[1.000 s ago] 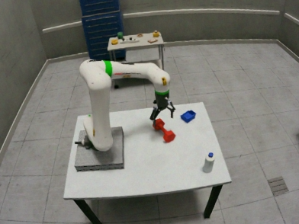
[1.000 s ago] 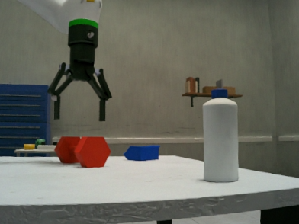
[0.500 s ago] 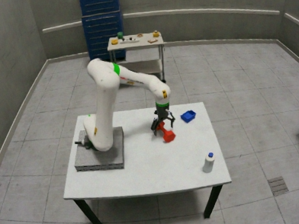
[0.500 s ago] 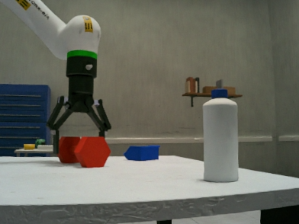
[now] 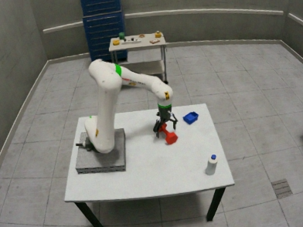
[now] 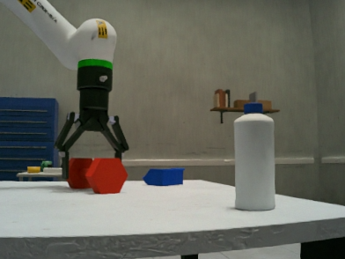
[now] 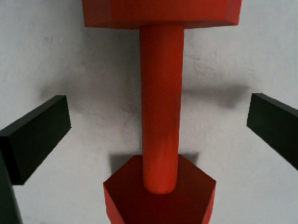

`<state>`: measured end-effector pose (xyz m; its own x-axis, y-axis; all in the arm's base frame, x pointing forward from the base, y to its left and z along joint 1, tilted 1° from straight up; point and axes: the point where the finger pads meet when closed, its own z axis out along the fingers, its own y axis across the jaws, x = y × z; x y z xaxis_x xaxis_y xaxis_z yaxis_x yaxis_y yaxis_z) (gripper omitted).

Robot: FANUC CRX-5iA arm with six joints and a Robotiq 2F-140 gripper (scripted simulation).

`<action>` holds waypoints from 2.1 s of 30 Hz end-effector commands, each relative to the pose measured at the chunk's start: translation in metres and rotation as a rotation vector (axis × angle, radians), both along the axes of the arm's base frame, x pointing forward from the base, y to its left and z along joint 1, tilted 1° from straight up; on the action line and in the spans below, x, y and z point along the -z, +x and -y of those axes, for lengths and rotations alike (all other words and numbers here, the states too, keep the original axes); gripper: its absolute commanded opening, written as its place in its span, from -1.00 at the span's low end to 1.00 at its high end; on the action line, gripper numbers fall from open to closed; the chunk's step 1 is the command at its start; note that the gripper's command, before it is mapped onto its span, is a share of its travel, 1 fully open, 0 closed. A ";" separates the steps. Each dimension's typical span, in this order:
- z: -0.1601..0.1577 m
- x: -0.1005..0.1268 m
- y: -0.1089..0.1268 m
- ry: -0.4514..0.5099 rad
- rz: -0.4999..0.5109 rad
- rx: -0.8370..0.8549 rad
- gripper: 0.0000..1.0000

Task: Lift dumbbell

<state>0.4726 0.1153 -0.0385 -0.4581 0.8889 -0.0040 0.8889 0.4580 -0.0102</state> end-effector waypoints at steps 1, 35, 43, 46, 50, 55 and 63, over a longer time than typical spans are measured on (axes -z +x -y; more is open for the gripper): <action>0.000 -0.001 0.001 0.000 0.002 0.000 1.00; 0.000 -0.001 0.001 0.001 0.002 0.000 -0.80; 0.000 -0.001 0.001 0.001 0.002 0.000 -0.80; 0.000 -0.001 0.001 0.001 0.002 0.000 -0.80; 0.000 -0.001 0.001 0.001 0.002 0.000 -0.80; 0.000 -0.001 0.001 0.001 0.002 0.000 -0.80; 0.000 -0.002 0.001 0.001 0.002 0.000 -0.80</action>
<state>0.4727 0.1154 -0.0377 -0.4581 0.8889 -0.0040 0.8889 0.4580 -0.0100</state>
